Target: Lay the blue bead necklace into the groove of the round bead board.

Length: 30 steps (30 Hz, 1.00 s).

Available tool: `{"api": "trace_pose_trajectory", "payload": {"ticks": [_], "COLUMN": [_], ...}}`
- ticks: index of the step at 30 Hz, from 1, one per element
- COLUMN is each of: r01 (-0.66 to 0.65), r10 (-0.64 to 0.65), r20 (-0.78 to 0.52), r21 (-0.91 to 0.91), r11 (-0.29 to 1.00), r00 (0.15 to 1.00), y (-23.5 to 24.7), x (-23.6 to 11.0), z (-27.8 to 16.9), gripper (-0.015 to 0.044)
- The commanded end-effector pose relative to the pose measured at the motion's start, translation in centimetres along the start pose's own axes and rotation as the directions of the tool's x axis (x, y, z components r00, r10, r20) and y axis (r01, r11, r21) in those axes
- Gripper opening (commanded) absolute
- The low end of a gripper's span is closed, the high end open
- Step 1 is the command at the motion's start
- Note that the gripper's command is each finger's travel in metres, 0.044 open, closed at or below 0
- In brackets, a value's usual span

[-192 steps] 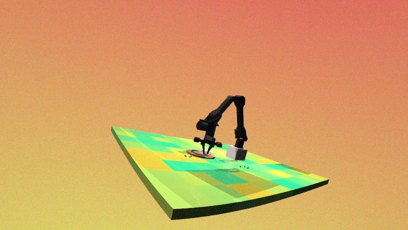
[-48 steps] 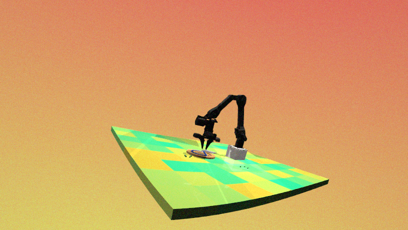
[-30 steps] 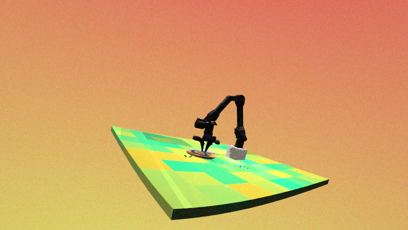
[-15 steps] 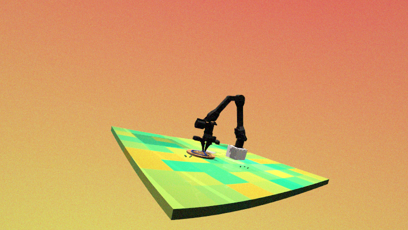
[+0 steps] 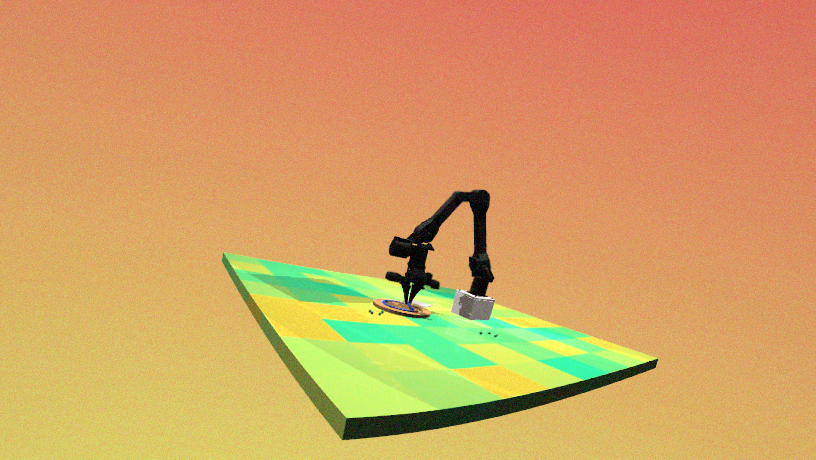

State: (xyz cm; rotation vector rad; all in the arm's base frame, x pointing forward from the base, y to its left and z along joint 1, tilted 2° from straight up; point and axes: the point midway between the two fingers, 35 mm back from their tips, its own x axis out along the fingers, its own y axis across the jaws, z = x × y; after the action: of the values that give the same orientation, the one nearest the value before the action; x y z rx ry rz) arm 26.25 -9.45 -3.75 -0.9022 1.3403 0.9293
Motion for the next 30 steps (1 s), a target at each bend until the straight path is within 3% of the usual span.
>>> {"api": "trace_pose_trajectory", "payload": {"ticks": [1,30], "r01": [0.001,-0.001], "r10": [-0.001,0.001], "r20": [0.000,-0.002], "r21": [0.000,-0.004], "r11": [1.000,1.000], "r00": [1.000,1.000], "y": [0.0,1.0], "x": [0.0,0.2], "z": [0.0,-0.6], "gripper": [0.0000,0.0000]}}
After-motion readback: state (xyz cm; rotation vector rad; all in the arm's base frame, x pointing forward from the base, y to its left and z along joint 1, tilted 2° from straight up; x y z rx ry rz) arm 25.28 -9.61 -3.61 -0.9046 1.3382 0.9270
